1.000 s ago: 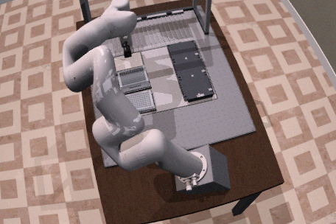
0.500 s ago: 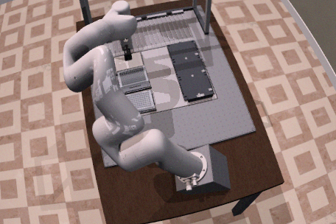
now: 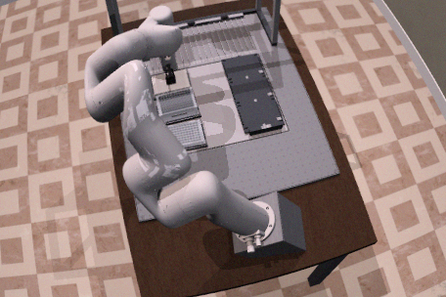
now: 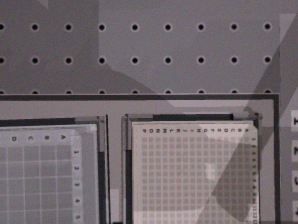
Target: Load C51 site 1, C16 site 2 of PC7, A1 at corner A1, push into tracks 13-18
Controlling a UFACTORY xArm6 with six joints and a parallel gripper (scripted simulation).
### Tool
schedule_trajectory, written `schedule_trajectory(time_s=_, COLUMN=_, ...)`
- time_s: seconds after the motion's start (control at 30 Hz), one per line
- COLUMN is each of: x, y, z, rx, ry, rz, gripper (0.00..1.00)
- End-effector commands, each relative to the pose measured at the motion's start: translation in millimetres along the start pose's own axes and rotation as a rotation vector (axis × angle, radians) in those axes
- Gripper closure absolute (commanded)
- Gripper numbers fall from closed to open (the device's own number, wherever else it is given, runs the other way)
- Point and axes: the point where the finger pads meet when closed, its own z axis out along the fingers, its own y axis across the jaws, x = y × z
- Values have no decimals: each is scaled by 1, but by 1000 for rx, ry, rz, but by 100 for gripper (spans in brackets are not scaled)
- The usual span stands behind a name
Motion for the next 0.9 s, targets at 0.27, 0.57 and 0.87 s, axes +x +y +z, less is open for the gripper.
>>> schedule_trajectory(time_s=0.27, x=0, y=2, z=17, rx=-4, ry=0, rz=-1, gripper=0)
schedule_trajectory(time_s=0.57, x=0, y=2, z=27, rx=-4, ry=0, rz=-1, gripper=0)
schedule_trajectory(time_s=0.87, x=0, y=2, z=27, rx=-4, ry=0, rz=-1, gripper=0)
